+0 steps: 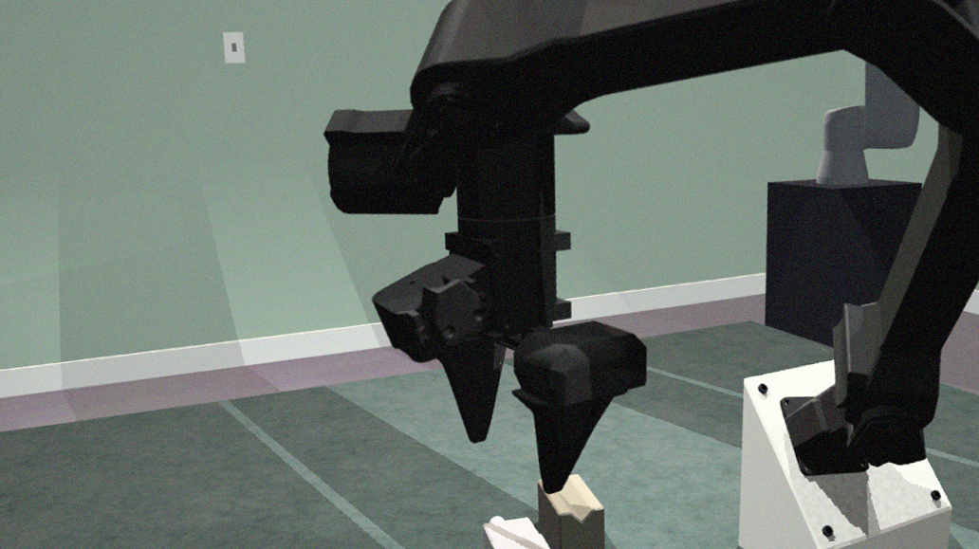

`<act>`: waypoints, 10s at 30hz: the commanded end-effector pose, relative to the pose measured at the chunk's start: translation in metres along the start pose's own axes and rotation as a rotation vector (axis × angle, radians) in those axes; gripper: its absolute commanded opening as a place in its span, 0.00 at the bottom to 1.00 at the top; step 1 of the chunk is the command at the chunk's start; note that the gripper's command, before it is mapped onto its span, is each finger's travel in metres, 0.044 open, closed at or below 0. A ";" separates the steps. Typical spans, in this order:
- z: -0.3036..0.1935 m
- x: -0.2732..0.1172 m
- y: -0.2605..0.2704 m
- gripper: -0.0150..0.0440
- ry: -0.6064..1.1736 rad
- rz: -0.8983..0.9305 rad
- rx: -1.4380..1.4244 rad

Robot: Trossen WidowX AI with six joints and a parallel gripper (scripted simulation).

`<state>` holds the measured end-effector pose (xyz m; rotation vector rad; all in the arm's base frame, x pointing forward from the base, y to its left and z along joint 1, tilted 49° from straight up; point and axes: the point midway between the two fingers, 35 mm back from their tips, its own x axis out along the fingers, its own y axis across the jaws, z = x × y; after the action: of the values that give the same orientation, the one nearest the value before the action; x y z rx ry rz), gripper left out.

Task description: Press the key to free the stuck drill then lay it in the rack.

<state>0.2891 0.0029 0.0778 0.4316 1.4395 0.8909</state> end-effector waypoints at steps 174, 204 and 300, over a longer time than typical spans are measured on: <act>-0.054 0.144 -0.128 1.00 0.001 0.015 -1.258; -0.052 0.144 -0.125 0.42 0.006 0.009 -1.265; -0.075 0.138 -0.187 0.25 0.004 0.011 -1.259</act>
<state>0.2514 -0.0285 -0.1633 -0.5032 0.6433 1.5843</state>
